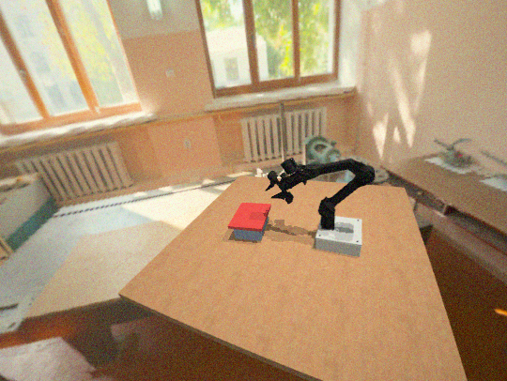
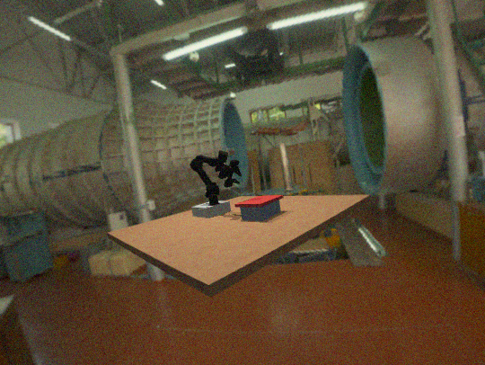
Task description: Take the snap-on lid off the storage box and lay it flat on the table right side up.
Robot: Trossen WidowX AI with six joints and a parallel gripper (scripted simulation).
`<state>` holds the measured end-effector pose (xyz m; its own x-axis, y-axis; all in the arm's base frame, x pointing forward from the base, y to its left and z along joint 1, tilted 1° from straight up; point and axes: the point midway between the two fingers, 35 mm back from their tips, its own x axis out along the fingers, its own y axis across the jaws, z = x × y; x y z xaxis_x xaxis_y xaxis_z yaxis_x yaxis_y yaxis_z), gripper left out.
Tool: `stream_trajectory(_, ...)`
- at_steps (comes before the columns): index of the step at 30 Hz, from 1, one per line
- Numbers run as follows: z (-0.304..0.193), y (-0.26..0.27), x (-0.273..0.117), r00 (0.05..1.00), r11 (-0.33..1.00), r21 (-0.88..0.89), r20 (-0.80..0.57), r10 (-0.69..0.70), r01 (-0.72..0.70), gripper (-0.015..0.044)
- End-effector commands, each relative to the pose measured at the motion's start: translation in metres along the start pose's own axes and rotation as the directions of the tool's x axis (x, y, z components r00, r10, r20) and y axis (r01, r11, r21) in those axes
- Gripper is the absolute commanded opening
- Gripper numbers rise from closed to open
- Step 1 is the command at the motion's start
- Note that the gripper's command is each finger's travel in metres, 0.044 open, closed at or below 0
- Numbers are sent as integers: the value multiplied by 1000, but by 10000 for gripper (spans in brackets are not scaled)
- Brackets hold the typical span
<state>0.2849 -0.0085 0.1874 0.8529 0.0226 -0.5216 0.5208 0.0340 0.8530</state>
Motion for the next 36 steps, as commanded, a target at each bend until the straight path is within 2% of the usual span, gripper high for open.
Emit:
stream_trajectory(1, -12, -34, 6, 993, 993, -16, -23, -117, 116, 235)
stream_trajectory(9, -13, -37, 8, 992, 992, -17, -24, -124, 124, 235)
stream_trajectory(16, -13, -85, 39, 992, 992, -17, -24, -124, 124, 235)
stream_trajectory(36, -14, -85, 65, 992, 992, -18, -24, -123, 122, 235)
